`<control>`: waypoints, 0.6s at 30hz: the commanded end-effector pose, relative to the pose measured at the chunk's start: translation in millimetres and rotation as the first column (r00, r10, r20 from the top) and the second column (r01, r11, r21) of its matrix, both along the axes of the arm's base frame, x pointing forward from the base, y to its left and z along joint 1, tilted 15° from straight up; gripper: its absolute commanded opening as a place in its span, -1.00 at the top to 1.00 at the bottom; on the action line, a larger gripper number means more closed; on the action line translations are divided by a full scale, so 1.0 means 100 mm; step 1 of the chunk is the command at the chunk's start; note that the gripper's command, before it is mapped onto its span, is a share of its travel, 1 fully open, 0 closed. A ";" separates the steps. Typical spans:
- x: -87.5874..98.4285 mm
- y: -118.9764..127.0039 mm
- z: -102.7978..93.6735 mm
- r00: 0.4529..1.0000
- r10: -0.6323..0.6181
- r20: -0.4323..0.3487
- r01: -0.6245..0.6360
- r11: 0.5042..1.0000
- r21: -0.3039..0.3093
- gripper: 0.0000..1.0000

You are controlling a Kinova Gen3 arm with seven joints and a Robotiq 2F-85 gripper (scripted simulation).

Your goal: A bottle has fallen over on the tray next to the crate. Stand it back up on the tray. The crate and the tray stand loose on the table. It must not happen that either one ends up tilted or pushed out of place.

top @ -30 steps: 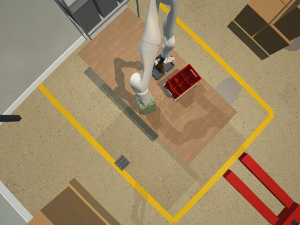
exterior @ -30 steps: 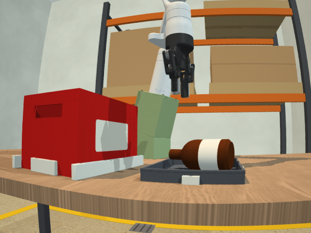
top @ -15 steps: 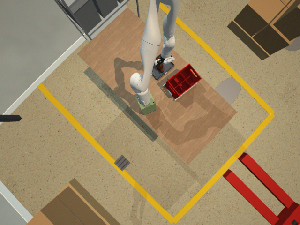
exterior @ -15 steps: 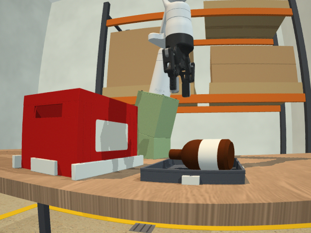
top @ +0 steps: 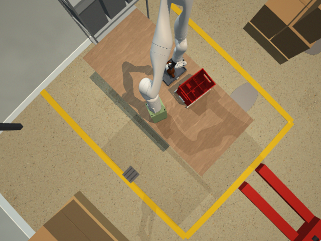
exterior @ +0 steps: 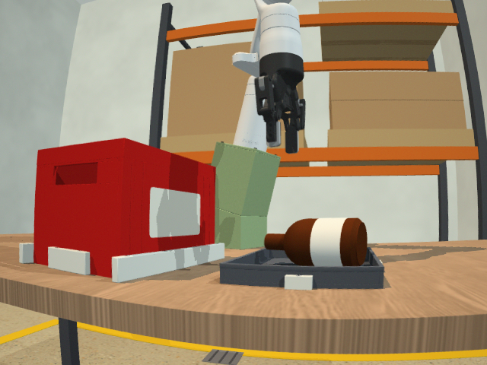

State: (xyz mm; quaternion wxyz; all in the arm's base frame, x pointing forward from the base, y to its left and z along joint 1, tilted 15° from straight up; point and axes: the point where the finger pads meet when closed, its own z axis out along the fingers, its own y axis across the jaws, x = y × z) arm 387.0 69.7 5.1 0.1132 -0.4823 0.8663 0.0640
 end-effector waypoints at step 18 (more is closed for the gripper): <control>0.04 0.07 -0.35 1.000 -0.002 -0.002 0.002 1.000 0.001 -0.27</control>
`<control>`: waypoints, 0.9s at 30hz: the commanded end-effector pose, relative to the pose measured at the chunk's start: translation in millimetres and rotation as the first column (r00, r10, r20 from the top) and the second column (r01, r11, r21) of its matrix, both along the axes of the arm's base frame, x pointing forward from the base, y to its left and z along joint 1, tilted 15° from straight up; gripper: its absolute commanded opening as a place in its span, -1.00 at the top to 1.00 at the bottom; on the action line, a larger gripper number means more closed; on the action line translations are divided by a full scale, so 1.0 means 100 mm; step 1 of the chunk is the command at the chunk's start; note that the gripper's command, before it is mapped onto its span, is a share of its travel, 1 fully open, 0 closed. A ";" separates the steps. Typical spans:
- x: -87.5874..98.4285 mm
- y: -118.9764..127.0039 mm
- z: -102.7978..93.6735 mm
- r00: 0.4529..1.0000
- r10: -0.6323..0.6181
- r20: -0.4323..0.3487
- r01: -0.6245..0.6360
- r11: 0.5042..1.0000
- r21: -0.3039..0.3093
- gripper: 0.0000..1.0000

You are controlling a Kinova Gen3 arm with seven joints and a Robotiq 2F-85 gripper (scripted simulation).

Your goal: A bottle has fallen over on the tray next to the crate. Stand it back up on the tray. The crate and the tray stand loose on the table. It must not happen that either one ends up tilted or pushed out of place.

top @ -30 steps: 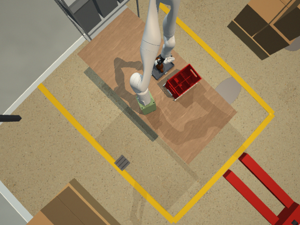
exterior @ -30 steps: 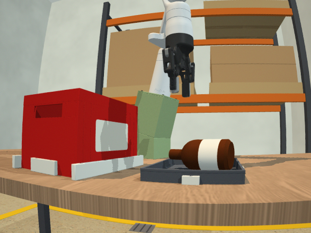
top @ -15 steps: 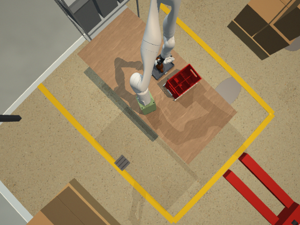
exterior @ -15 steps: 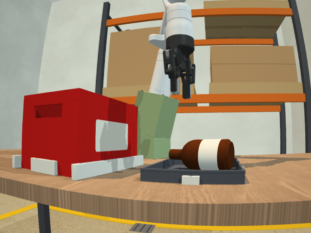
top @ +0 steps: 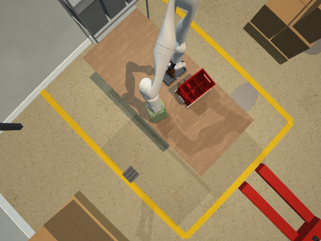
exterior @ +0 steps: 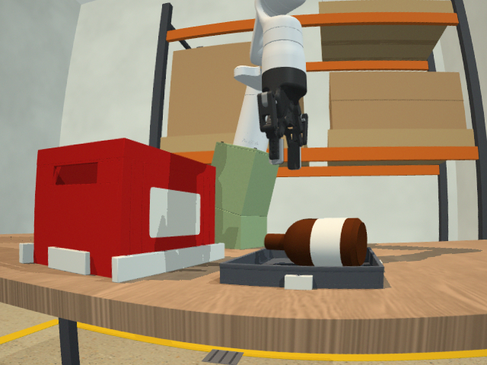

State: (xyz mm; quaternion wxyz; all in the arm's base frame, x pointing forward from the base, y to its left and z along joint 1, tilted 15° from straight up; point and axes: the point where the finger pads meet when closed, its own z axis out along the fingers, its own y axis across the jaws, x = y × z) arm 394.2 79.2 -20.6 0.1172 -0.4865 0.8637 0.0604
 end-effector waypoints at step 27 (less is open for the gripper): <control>0.07 0.13 -0.77 1.000 -0.010 -0.013 0.010 1.000 0.004 -0.27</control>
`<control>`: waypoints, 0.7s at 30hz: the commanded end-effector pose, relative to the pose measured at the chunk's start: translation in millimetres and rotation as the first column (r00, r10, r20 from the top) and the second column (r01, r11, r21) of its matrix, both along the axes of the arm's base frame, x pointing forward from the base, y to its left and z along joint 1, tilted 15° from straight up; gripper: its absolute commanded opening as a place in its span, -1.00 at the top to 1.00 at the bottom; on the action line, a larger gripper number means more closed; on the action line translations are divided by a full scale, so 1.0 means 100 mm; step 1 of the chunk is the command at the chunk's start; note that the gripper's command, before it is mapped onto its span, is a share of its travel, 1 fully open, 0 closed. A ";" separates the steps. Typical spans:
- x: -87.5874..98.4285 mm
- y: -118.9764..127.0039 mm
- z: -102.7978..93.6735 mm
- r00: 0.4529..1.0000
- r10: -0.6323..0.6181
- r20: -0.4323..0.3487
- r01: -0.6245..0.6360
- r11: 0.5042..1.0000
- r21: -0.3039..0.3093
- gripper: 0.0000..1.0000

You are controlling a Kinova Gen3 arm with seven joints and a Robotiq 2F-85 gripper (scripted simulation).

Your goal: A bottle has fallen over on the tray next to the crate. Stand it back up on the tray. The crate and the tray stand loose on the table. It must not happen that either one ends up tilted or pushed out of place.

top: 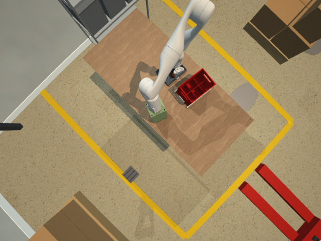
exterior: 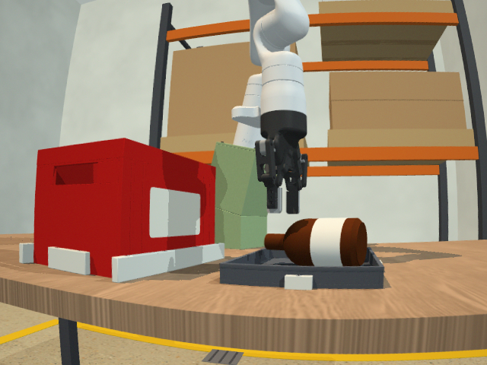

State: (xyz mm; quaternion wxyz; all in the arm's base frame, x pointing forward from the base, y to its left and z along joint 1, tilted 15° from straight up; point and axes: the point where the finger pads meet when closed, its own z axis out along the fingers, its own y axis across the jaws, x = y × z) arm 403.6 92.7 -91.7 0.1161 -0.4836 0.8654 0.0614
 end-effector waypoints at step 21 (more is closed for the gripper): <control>-0.02 0.02 -0.14 1.000 -0.004 -0.010 0.004 1.000 0.003 -0.27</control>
